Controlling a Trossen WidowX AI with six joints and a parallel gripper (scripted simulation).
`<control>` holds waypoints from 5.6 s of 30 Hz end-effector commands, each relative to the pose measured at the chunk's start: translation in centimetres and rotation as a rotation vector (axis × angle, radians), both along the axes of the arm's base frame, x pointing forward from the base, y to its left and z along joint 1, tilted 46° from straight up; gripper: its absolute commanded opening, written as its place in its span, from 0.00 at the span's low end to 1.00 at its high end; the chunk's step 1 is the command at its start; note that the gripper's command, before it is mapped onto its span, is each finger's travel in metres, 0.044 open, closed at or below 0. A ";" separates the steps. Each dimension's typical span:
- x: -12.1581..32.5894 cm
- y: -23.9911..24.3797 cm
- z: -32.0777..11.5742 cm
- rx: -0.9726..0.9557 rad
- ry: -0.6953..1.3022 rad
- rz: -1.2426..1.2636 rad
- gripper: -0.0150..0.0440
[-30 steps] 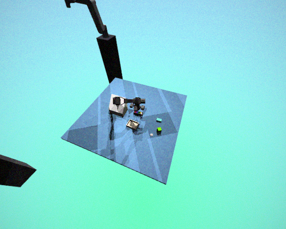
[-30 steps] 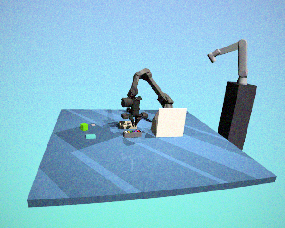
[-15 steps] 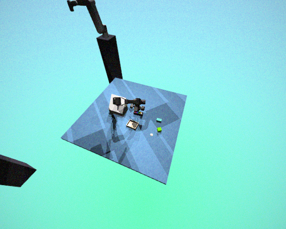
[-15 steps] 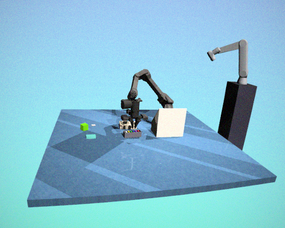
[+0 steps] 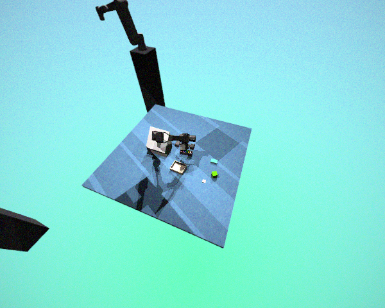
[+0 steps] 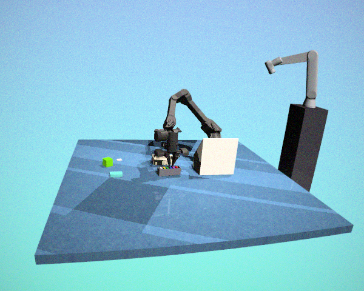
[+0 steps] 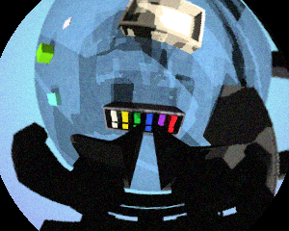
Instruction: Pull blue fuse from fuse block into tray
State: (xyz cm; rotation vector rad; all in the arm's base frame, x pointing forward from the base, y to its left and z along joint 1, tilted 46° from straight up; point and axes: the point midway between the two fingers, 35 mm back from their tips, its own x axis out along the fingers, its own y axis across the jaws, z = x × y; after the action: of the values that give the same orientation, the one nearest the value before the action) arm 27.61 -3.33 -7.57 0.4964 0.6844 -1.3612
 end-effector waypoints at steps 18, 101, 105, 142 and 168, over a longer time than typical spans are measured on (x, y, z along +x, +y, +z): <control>0.0 -1.0 -0.9 -0.005 0.004 0.005 0.37; -0.2 1.6 1.5 -0.002 0.003 0.005 0.25; -0.2 1.7 1.6 -0.002 0.003 0.005 0.25; 1.9 -1.4 8.7 0.023 0.006 0.007 0.25; 1.4 -10.2 16.9 -0.009 0.002 0.005 0.25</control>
State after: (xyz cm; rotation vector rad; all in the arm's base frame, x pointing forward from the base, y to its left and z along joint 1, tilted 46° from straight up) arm 28.99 -13.20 9.47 0.4899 0.6786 -1.3614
